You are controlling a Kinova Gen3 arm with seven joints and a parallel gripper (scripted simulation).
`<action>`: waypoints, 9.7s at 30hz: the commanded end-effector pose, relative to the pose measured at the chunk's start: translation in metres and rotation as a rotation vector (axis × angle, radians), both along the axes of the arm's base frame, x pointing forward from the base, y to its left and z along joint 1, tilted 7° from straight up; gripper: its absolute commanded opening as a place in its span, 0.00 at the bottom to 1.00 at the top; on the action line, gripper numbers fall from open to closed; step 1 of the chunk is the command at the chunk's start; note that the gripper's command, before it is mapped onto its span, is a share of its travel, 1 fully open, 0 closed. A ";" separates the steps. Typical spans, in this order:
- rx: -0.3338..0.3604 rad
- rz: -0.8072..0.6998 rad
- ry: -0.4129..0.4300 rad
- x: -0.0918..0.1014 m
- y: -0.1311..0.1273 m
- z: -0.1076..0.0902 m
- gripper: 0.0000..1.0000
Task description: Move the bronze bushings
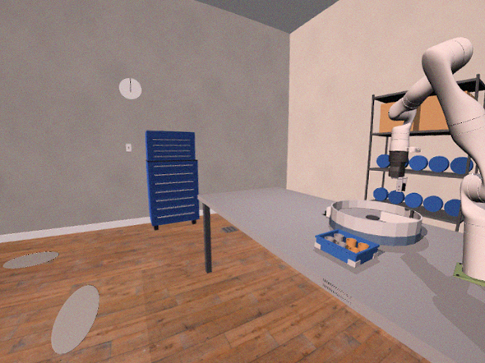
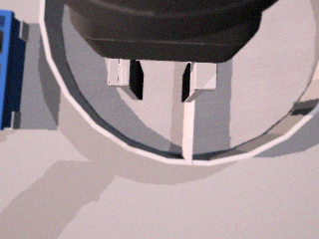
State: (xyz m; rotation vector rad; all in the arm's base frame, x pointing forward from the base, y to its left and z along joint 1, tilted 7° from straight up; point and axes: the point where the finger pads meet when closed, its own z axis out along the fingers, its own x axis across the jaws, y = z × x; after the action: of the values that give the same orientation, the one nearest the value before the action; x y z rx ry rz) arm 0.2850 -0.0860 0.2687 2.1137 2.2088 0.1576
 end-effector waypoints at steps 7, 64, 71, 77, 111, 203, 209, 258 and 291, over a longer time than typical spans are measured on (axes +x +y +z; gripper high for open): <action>0.008 -0.004 -0.002 0.001 0.002 0.001 0.35; 0.009 -0.005 0.000 0.001 0.004 0.000 0.36; 0.012 -0.006 0.002 -0.001 0.037 -0.010 0.36; 0.011 -0.003 -0.002 -0.003 0.083 -0.024 0.36; 0.010 -0.001 0.000 -0.006 0.307 -0.088 0.36; 0.010 -0.004 0.002 -0.009 0.305 -0.089 0.36; 0.010 -0.004 0.002 -0.009 0.305 -0.089 0.36; 0.010 -0.004 0.001 -0.008 0.304 -0.089 0.36; 0.010 -0.003 0.001 -0.006 0.304 -0.088 0.36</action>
State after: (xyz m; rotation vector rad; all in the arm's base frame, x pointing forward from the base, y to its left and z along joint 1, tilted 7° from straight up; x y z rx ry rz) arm 0.2777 0.2172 0.1801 2.1221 2.2088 0.1638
